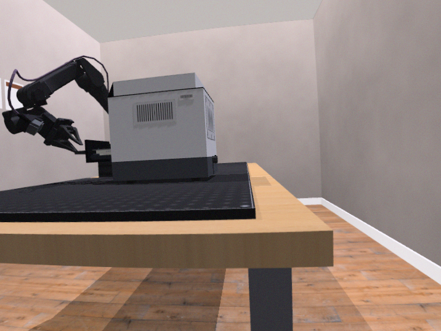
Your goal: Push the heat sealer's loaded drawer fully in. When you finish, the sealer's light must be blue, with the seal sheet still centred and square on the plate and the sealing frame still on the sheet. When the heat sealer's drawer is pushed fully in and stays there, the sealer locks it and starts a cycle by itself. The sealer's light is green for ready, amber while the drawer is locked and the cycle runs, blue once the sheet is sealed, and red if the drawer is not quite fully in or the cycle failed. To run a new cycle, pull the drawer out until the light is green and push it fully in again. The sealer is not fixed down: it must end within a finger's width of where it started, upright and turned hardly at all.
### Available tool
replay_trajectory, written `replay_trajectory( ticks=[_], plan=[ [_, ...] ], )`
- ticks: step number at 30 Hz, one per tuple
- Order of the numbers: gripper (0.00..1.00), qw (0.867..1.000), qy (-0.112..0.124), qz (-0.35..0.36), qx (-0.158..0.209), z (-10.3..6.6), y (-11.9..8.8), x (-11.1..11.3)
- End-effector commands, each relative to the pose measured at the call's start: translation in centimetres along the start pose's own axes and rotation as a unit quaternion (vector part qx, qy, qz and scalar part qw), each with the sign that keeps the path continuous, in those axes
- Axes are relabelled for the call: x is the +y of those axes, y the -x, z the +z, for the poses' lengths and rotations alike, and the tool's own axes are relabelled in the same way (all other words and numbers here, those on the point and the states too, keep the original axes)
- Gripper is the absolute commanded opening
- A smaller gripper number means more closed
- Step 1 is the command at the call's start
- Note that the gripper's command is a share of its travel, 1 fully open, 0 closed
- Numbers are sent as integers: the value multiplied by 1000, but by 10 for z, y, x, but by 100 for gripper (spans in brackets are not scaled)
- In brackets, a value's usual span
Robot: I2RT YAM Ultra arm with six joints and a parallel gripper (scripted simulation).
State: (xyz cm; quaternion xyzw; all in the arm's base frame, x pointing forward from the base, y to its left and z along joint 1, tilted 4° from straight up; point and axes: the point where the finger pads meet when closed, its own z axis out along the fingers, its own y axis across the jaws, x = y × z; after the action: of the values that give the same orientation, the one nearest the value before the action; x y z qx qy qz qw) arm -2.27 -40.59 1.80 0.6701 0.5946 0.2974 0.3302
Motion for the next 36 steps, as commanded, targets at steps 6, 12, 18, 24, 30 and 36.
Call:
replay_trajectory(
  ticks=[6,12,18,24,30,36],
  plan=[
    [30,1000,4,-21,-19,-1,6,16],
    [30,1000,4,-22,-19,2,6,17],
    [30,1000,4,-22,-19,6,6,17],
    [30,1000,4,-22,-19,10,6,17],
    [30,1000,4,-22,-19,13,6,17],
    [30,1000,4,-22,-19,17,6,17]
  ],
)
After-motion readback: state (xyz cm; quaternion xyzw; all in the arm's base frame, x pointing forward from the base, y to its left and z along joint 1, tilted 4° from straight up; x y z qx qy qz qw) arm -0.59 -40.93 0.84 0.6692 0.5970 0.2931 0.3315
